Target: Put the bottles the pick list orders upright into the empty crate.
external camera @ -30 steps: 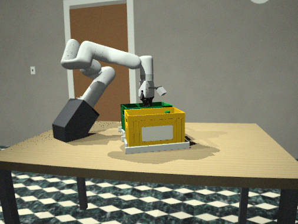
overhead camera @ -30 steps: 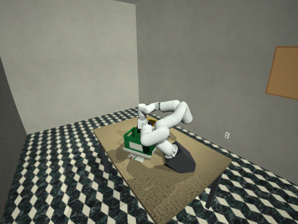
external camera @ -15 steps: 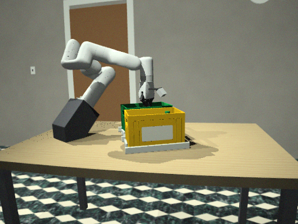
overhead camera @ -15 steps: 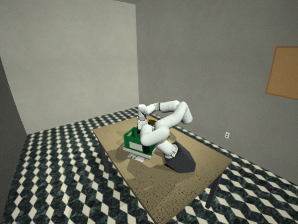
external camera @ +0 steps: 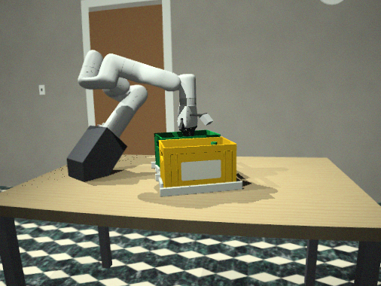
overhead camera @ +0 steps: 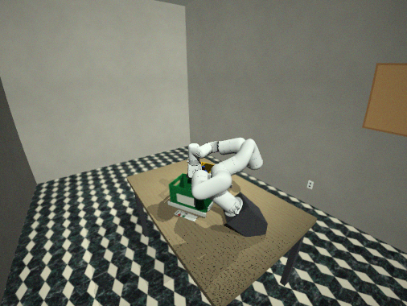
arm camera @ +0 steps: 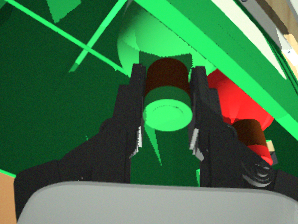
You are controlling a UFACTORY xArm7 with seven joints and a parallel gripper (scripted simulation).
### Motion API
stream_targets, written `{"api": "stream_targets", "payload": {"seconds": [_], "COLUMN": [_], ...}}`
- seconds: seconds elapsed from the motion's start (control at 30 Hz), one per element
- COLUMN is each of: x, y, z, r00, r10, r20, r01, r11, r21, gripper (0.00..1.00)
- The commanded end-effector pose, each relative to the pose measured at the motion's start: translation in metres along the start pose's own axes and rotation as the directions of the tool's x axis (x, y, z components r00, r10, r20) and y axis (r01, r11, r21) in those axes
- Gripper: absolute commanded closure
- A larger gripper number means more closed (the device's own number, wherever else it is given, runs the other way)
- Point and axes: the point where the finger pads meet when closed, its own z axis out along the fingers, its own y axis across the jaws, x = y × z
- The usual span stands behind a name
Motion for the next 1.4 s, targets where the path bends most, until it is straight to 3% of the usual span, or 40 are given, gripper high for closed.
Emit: {"api": "stream_targets", "payload": {"seconds": [0.0, 0.23, 0.27, 1.37], "x": [0.0013, 0.0013, 0.0013, 0.0013], "y": [0.0002, 0.0002, 0.0002, 0.0002], "z": [-0.0007, -0.0007, 0.0026, 0.0026], "r00": [1.000, 1.000, 1.000, 1.000], "r10": [0.001, 0.001, 0.001, 0.001], "r20": [-0.004, -0.004, -0.004, -0.004], "r01": [-0.001, -0.001, -0.001, -0.001], "r11": [1.000, 1.000, 1.000, 1.000], "r21": [-0.001, -0.001, -0.001, -0.001], "gripper": [1.00, 1.00, 0.35, 0.35]}}
